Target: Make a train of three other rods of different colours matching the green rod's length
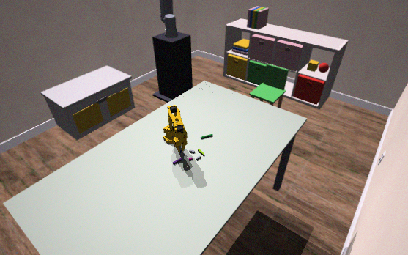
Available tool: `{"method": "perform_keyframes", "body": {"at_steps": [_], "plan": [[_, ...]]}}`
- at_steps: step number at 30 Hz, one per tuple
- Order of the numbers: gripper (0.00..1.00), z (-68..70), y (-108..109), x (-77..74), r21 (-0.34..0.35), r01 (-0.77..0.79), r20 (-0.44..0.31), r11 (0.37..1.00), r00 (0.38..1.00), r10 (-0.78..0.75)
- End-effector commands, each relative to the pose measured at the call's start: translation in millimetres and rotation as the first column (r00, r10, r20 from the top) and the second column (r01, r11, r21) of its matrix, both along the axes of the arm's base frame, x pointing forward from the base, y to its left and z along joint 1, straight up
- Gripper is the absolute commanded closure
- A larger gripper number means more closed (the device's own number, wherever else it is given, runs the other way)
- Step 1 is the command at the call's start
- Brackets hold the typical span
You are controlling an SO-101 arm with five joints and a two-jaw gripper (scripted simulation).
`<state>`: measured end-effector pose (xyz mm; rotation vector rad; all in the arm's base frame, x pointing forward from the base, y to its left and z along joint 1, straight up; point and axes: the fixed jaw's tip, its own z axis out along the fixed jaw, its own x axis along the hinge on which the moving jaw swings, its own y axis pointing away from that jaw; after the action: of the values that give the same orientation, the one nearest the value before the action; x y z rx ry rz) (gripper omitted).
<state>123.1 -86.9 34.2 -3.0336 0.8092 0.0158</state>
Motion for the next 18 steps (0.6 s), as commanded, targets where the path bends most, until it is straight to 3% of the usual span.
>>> {"method": "perform_keyframes", "body": {"at_steps": [1, 18], "plan": [[1.00, 12.2, -1.5, 4.9, -0.022, 0.000, 0.037, 1.000, 0.999, 0.001], [1.00, 14.3, -0.2, 5.1, -0.021, 0.012, 0.038, 1.000, 0.999, -0.012]]}}
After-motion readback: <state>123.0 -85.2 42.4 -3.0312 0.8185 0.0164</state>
